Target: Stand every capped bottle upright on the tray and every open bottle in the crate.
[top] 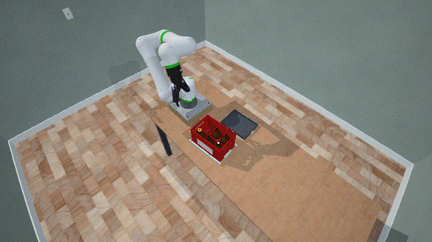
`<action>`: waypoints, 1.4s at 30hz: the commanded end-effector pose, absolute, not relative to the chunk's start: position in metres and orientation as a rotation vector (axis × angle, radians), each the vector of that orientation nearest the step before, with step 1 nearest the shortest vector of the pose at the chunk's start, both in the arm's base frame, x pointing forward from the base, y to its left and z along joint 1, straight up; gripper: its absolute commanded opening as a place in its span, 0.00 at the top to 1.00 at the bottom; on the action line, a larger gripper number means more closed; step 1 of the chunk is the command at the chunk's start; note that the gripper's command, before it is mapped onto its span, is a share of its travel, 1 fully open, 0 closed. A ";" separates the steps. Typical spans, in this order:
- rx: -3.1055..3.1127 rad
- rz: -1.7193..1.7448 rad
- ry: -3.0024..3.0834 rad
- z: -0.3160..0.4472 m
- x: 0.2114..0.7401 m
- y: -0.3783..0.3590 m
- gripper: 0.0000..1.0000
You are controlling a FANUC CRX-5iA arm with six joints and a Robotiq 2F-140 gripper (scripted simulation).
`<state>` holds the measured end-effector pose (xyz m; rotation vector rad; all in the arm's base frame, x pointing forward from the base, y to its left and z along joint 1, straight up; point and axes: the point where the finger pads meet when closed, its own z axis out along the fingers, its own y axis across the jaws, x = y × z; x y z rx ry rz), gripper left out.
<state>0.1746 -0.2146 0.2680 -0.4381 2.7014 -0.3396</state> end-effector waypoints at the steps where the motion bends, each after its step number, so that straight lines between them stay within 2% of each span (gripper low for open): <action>1: -0.492 -0.333 2.705 0.262 0.182 -0.210 0.00; 42: -1.127 -0.221 2.667 0.186 0.266 -0.179 0.00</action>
